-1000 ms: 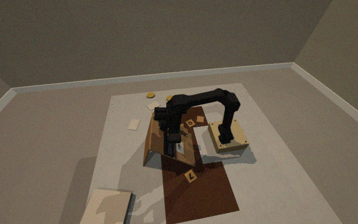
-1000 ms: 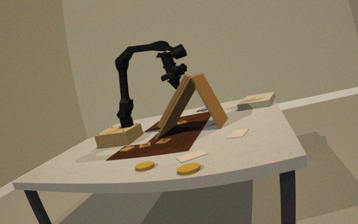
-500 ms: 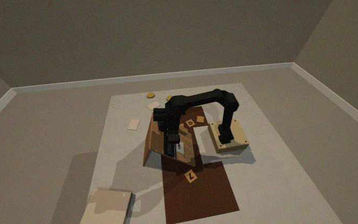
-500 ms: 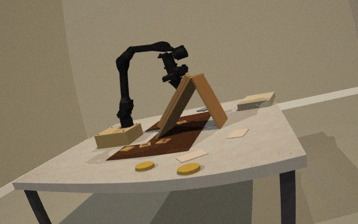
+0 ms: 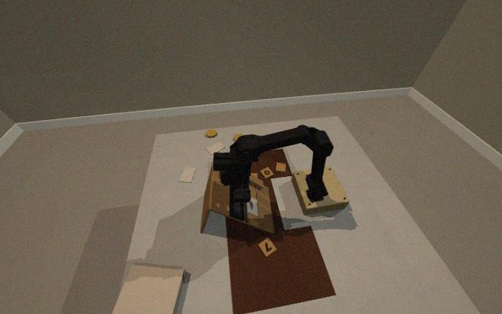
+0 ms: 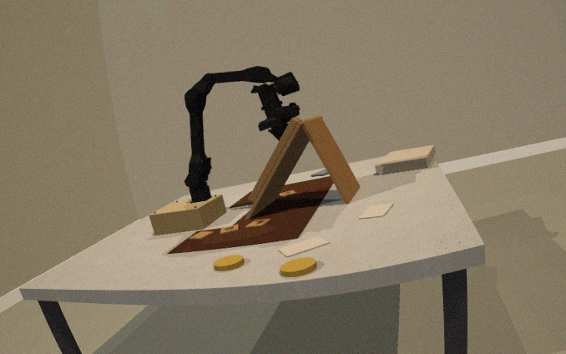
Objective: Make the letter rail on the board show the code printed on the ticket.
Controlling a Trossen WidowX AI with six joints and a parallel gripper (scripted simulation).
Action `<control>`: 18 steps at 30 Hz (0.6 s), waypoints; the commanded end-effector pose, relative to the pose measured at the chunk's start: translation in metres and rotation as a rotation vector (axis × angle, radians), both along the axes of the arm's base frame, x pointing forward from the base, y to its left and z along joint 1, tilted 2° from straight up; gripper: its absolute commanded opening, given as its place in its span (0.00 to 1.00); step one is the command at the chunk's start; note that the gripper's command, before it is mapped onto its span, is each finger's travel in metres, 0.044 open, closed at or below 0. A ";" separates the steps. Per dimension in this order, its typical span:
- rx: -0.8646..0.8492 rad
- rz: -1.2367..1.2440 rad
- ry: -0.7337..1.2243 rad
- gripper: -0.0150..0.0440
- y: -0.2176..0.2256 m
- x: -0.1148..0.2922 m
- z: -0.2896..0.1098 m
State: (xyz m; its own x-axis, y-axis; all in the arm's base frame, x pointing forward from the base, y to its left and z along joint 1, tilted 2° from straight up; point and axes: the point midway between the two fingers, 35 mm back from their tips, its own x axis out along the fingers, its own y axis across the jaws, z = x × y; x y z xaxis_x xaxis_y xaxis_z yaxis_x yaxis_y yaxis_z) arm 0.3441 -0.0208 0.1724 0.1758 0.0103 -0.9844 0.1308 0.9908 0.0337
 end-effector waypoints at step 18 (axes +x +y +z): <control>-0.006 0.000 0.000 0.25 -0.002 0.009 -0.007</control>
